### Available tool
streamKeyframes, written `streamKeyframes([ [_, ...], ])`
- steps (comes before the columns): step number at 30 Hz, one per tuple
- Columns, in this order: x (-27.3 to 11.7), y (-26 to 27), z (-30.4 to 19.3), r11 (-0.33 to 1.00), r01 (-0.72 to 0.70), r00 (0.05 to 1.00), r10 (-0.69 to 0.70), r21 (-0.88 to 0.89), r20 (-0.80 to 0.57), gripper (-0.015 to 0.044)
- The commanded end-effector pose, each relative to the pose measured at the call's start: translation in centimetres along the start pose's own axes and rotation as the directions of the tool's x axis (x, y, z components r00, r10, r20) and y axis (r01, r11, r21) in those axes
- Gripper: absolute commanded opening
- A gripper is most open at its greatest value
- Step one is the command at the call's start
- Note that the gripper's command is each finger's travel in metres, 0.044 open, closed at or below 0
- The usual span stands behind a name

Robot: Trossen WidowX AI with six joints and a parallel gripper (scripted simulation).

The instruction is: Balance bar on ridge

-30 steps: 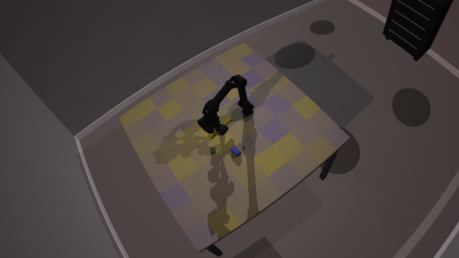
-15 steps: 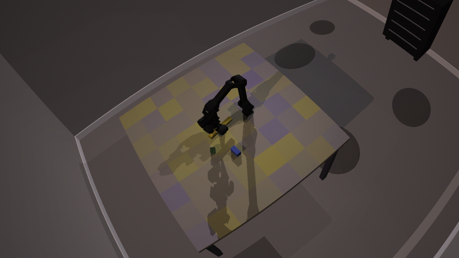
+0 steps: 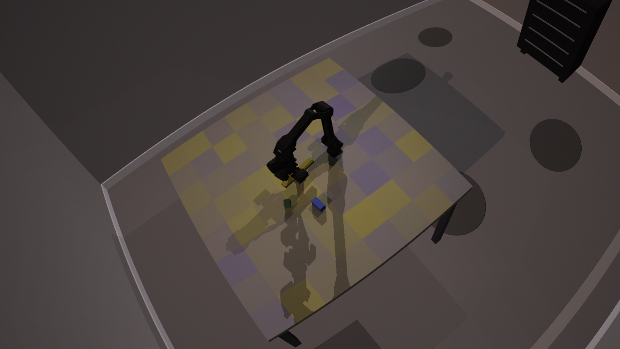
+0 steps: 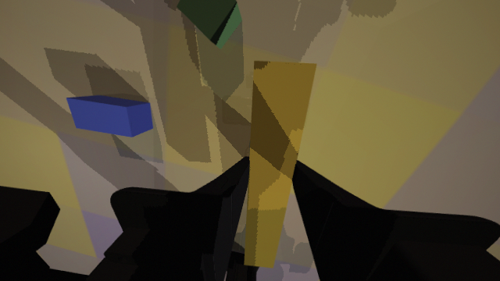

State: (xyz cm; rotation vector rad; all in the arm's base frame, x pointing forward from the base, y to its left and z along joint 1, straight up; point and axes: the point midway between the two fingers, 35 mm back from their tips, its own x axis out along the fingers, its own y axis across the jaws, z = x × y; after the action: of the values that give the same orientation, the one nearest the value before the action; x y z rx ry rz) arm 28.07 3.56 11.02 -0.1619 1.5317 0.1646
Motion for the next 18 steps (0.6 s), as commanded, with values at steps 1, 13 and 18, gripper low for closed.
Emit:
streamKeyframes([
  [1,0.16,-0.02,-0.10,1.000,0.001,1.000,-0.001,-0.003,-0.004,0.0000],
  [13,0.26,-0.02,-0.10,1.000,0.001,1.000,-0.001,-0.003,-0.004,0.0000],
  [18,0.31,-0.02,-0.10,1.000,0.001,1.000,-0.001,-0.003,-0.004,0.0000],
])
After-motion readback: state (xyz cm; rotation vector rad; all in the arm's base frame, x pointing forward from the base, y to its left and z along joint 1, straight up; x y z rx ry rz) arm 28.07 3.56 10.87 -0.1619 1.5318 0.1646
